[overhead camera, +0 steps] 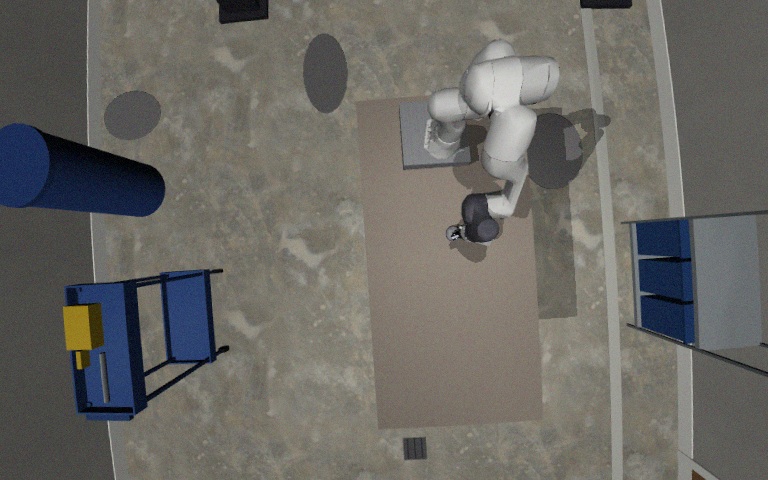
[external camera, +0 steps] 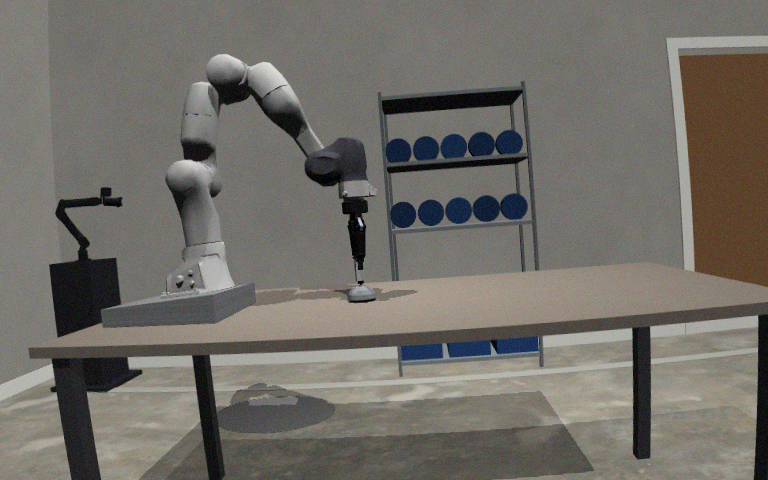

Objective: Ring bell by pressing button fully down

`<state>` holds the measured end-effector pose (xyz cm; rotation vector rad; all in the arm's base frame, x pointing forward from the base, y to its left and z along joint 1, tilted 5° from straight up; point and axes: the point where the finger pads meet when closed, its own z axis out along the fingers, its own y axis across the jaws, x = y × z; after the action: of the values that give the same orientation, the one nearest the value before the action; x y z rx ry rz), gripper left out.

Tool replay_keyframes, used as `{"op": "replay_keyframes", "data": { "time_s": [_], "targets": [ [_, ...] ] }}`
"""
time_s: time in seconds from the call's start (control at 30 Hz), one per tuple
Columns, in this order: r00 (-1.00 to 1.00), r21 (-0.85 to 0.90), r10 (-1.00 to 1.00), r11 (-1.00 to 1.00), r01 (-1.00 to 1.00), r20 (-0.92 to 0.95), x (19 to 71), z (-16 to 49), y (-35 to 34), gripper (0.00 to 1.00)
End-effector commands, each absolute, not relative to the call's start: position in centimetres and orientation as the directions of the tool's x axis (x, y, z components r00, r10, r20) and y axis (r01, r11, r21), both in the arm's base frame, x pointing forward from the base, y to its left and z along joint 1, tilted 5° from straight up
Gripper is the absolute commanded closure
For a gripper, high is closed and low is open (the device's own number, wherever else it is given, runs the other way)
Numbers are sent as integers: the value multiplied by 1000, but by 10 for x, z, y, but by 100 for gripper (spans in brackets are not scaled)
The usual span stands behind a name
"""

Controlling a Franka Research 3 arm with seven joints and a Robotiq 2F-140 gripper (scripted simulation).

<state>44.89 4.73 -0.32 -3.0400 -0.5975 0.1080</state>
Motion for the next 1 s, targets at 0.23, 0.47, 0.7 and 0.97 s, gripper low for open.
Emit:
{"op": "replay_keyframes", "data": {
  "time_s": [0.23,0.47,0.7,0.97],
  "targets": [
    [923,-56,381,-924,378,-61,448,-1,47,100],
    [923,-56,381,-924,378,-61,449,12,47,100],
    [923,-56,381,-924,378,-61,451,29,46,100],
    [923,-56,381,-924,378,-61,452,48,46,100]
  ]
}}
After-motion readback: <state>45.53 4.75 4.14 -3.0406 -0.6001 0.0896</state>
